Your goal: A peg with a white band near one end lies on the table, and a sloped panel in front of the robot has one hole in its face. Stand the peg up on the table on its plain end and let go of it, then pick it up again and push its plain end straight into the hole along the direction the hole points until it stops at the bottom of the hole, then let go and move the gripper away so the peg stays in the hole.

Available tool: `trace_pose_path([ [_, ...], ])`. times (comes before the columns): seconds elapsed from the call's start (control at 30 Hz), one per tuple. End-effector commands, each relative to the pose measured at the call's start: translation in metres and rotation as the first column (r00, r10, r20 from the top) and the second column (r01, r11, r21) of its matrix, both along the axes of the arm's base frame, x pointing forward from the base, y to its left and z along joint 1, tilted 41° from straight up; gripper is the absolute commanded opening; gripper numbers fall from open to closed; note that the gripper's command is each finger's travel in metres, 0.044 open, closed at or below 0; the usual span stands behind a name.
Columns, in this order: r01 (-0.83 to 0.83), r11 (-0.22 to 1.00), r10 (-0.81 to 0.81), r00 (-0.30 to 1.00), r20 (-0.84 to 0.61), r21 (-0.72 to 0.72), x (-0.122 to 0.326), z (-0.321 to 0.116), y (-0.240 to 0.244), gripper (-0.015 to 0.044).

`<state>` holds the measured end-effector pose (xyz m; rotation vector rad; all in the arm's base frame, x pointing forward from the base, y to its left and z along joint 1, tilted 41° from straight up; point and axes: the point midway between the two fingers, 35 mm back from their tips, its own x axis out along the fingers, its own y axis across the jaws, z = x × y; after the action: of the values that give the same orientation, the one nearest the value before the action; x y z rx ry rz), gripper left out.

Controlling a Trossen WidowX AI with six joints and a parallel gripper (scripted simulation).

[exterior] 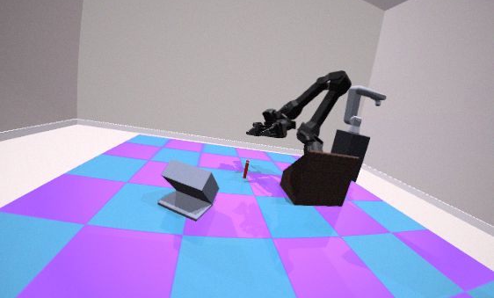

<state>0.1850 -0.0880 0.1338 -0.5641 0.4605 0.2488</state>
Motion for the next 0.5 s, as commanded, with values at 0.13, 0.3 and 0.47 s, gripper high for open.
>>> trace_pose_path([
  [0.13,0.093,0.994,-0.074,0.964,-0.255,0.063,0.002,-0.025,-0.005,0.044],
  [0.3,0.158,0.986,-0.123,0.907,-0.403,0.055,0.001,-0.038,-0.008,0.044],
  [0.47,0.222,0.975,-0.184,0.825,-0.534,0.007,-0.001,-0.05,-0.012,0.044],
])
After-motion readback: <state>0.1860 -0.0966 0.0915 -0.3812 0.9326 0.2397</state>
